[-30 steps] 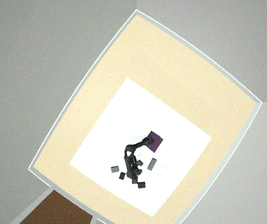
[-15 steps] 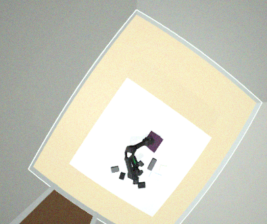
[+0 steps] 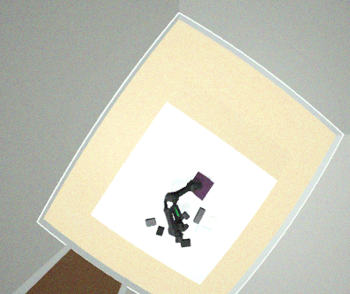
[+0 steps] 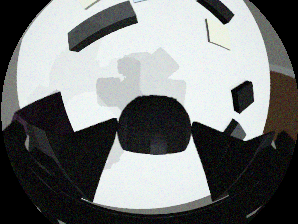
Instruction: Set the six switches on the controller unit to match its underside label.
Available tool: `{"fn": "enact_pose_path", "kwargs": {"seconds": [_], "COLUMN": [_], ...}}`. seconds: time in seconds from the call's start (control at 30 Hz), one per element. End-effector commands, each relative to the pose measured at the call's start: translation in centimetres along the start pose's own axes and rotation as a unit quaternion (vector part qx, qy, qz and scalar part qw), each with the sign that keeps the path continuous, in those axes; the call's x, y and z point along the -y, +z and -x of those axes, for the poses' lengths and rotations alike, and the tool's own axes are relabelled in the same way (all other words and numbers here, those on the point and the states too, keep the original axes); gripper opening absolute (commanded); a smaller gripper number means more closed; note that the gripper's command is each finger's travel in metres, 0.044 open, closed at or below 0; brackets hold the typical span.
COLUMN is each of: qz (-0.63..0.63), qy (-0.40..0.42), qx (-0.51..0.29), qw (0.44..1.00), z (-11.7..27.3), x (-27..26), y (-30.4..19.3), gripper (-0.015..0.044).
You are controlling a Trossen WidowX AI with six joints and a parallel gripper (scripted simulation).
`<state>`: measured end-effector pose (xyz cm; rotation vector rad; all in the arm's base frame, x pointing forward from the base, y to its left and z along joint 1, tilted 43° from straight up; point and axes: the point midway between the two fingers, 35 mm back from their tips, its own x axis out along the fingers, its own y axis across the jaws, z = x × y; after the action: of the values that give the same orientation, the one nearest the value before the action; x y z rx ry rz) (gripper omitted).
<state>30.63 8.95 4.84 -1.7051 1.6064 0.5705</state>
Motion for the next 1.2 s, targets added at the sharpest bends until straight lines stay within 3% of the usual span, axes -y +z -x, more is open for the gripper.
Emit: {"fn": "enact_pose_path", "kwargs": {"seconds": [0.0,1.17], "qz": [-0.001,-0.002], "qy": [0.01,0.01], "qx": [-0.007,-0.007], "qw": [1.0,1.0], "z": [-0.9,-2.3], "x": [-0.1,-0.1], "y": [0.2,2.5], "gripper": [0.0338,0.0338]}}
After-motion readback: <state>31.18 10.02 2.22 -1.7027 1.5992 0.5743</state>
